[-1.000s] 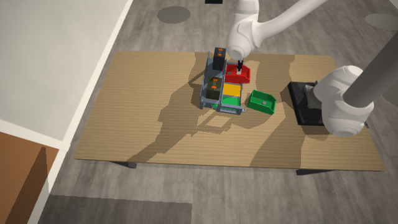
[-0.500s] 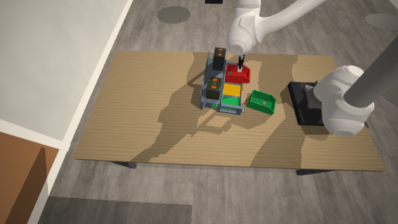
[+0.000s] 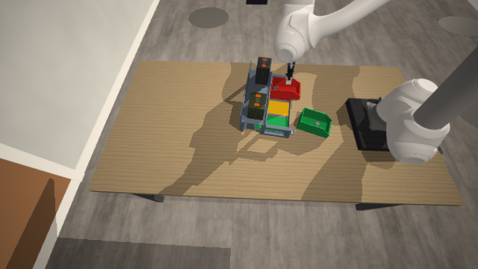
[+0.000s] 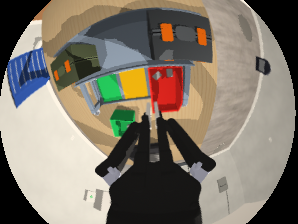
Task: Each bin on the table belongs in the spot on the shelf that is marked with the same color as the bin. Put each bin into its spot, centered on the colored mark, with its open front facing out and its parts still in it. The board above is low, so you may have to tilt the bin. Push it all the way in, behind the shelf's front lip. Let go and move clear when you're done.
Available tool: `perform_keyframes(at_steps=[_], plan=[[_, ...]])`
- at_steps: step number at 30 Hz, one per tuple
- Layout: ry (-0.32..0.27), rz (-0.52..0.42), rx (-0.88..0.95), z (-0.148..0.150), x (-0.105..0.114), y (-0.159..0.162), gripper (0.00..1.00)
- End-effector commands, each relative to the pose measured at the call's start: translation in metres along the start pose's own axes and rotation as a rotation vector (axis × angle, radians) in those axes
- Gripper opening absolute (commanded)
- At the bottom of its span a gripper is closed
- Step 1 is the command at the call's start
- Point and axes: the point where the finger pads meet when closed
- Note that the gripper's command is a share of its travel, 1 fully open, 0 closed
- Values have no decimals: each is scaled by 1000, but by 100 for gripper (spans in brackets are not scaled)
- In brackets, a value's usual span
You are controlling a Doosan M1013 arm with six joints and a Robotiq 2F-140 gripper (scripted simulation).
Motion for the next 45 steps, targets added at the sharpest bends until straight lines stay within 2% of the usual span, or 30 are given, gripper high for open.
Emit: perform_keyframes(at_steps=[1, 23, 24, 45], plan=[[0, 0, 0, 0, 0, 0, 15], [0, 0, 0, 0, 6, 1, 15], [0, 0, 0, 0, 6, 1, 10], [0, 0, 0, 0, 6, 1, 10]])
Point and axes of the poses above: the point where the finger pads meet when closed, its own x axis back along the fingers, its own z axis across the jaws, y = z × x, and after that the axes turned 3 degrees about -x, right-handed
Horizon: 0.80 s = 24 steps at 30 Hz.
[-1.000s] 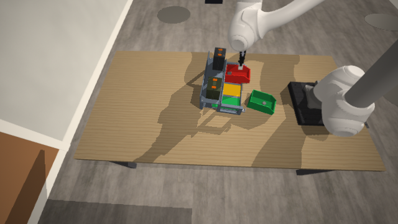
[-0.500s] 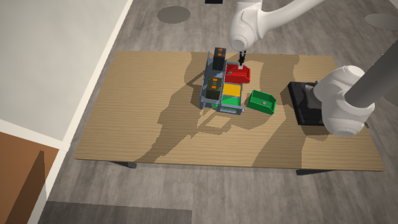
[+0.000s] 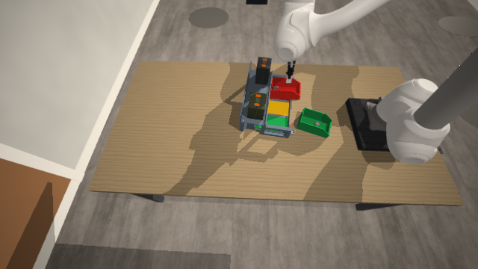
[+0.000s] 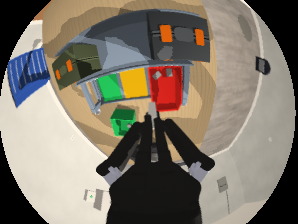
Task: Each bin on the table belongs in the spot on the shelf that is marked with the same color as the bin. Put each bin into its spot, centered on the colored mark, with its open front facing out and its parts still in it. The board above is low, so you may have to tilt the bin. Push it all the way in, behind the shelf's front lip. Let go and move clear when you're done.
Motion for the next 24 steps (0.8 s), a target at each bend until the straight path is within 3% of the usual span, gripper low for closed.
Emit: perform_keyframes(at_steps=[1, 15, 22, 24], plan=[[0, 0, 0, 0, 0, 0, 10], [0, 1, 12, 1, 0, 1, 10], [-1, 24, 288, 12, -5, 21, 10], [-1, 24, 288, 12, -5, 21, 10]])
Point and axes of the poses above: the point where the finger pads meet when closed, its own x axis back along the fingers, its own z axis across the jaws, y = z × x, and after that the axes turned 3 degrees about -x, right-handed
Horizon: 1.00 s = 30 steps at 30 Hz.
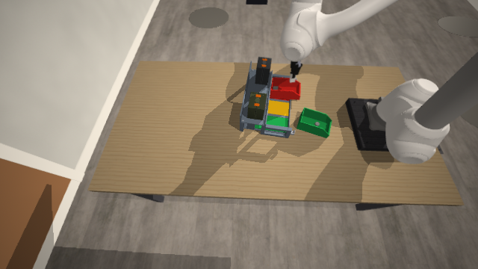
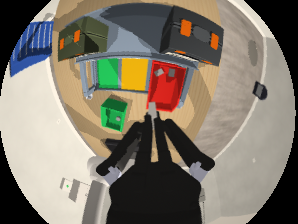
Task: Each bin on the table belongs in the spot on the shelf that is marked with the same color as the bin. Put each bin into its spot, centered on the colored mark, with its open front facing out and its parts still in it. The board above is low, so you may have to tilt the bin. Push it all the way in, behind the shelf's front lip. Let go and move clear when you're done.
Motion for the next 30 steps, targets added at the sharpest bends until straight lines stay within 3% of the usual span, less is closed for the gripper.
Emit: perform_keyframes(at_steps=[1, 15, 17, 19, 30], plan=[[-7, 15, 123, 3, -2, 10, 10], [24, 62, 727, 13, -15, 60, 10], [24, 62, 727, 13, -15, 60, 10], [36, 70, 871, 14, -19, 72, 10], [83, 86, 1295, 17, -31, 107, 10]])
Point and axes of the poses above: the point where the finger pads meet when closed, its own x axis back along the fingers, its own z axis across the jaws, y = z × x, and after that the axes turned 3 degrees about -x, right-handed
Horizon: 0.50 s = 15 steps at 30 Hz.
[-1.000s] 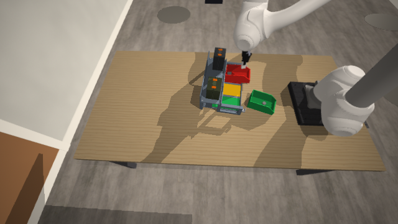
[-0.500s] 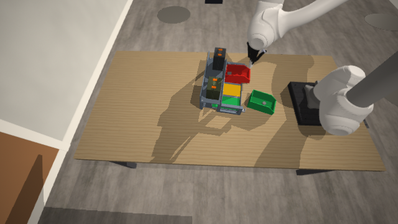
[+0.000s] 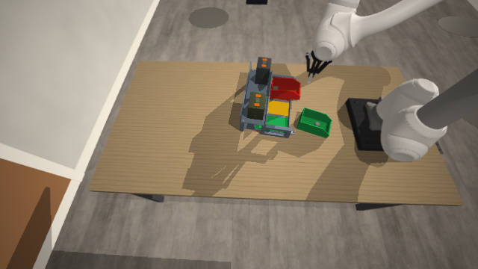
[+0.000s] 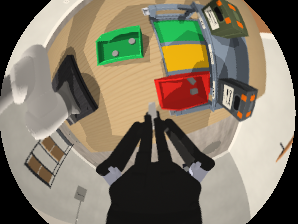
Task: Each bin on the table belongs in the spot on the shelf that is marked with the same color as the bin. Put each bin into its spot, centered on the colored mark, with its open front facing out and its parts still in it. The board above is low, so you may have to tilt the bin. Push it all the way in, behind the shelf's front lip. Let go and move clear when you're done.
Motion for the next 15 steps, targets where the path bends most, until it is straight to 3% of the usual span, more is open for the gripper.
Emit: perform_keyframes(at_steps=[1, 15], plan=[[13, 16, 118, -8, -2, 4, 10], [14, 15, 134, -10, -3, 4, 10]])
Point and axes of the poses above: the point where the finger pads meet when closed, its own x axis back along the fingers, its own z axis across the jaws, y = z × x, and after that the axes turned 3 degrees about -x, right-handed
